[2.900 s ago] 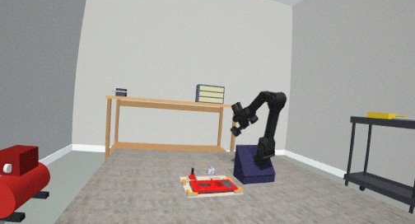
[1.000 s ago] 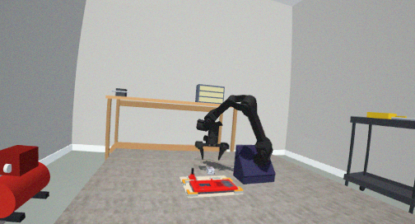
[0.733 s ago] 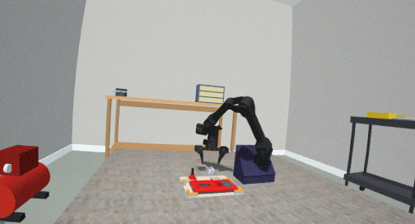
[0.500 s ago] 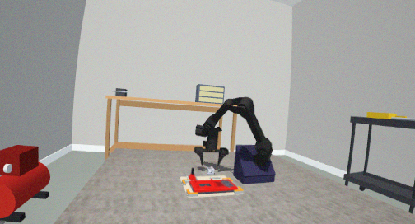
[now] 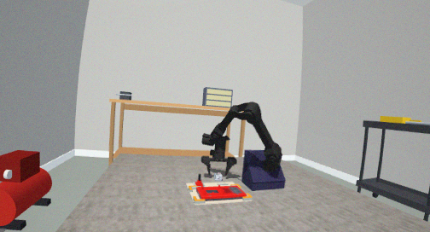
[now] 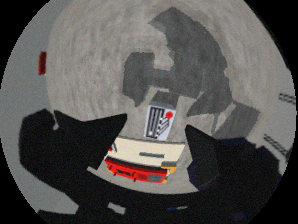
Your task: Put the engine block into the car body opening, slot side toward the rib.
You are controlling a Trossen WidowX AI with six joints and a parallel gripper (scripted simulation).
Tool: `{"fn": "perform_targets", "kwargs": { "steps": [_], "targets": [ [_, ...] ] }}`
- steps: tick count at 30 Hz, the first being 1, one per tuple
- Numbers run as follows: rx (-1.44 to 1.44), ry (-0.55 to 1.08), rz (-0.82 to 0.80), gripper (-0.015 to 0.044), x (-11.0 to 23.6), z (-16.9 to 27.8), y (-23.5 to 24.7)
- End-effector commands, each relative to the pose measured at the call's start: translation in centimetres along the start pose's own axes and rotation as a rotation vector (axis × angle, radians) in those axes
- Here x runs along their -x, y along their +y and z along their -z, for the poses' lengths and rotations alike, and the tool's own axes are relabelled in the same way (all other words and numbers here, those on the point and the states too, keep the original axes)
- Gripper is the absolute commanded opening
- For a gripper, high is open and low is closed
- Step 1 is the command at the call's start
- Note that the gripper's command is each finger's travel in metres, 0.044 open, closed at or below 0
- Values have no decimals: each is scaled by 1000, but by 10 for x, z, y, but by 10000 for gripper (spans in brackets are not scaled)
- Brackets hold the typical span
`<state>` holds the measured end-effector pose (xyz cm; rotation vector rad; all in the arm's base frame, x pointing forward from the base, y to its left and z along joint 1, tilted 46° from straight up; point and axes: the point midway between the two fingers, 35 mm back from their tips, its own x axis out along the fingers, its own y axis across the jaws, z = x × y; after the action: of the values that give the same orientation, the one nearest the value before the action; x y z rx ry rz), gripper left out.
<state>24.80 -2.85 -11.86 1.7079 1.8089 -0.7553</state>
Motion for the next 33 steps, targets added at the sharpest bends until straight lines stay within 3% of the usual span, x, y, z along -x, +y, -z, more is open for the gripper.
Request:
{"fn": "perform_targets", "kwargs": {
  "steps": [1,10,17,21,33],
  "targets": [
    [-10,8,5,387,-5,0,-2],
    [-10,8,5,151,-5,0,-2],
    [-10,8,5,105,-5,0,-2],
    [-10,7,5,0,-1,0,-1],
    [-11,2,4,0,34,-1,5]
  ]
}}
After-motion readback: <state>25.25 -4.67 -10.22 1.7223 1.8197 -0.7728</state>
